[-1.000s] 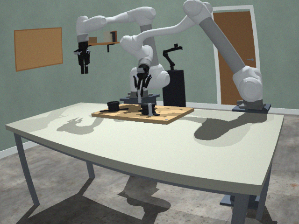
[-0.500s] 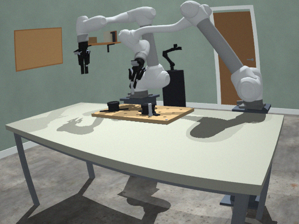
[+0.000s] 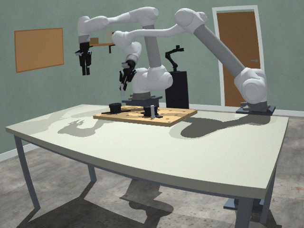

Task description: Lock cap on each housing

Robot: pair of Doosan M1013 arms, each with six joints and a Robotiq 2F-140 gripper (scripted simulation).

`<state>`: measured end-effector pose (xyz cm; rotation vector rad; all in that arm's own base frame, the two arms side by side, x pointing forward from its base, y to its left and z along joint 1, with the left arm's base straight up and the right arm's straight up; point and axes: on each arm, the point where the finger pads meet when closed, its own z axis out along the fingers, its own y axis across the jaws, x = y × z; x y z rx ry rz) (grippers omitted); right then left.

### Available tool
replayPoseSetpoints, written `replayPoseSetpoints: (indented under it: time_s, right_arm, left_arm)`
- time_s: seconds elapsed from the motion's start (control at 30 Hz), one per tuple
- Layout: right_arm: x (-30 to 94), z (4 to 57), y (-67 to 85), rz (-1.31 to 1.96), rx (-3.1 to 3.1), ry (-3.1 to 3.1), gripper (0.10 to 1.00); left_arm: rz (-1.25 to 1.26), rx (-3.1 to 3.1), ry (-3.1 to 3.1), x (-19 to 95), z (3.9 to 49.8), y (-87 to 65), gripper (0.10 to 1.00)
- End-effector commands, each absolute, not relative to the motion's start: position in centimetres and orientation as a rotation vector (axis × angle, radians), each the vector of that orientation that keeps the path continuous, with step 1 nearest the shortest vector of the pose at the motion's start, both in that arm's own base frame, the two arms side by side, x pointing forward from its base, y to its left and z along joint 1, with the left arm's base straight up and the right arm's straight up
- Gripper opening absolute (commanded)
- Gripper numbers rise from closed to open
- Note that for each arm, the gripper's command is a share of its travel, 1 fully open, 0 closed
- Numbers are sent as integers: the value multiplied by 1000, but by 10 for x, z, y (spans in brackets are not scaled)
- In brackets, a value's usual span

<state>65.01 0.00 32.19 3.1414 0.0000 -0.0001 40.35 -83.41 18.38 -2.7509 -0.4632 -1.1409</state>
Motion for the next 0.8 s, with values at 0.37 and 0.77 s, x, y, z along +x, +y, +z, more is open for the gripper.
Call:
replayPoseSetpoints:
  time_s: [0.37,0.77]
  right_arm:
    - [650,323,0,2,3142,0,328]
    - [650,323,0,2,3142,0,328]
  left_arm:
    - [-1142,-2751,-467,422,146,-871,99]
    - [-1142,-2752,-467,432,122,-891,99]
